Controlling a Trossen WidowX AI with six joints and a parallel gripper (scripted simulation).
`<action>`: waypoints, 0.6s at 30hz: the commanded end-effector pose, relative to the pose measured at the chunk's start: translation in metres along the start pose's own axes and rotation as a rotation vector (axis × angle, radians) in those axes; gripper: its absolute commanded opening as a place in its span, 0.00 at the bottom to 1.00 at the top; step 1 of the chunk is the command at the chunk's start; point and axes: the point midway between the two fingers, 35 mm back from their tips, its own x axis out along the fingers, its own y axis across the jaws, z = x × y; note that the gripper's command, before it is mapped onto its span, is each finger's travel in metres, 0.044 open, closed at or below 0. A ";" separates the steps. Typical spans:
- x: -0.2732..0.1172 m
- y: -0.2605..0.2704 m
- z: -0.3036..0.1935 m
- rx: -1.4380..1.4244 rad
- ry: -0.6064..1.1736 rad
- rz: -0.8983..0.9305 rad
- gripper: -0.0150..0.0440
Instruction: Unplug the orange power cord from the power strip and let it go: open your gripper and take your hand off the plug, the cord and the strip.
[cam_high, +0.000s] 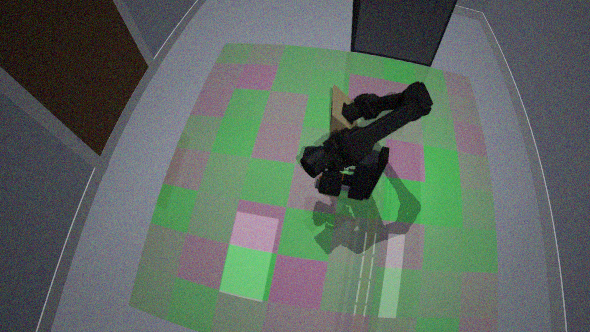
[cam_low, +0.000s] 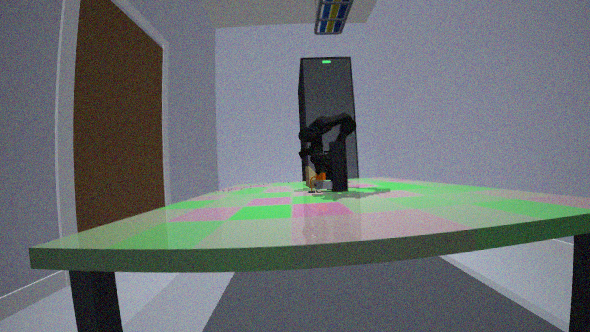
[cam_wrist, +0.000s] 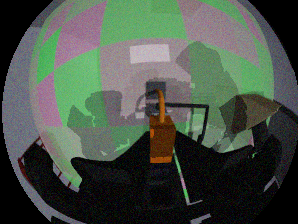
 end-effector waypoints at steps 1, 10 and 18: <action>-0.002 0.001 0.010 -0.002 -0.009 0.005 0.25; -0.003 0.002 0.024 0.000 -0.010 0.006 0.25; -0.005 0.002 0.037 0.001 -0.010 0.007 0.25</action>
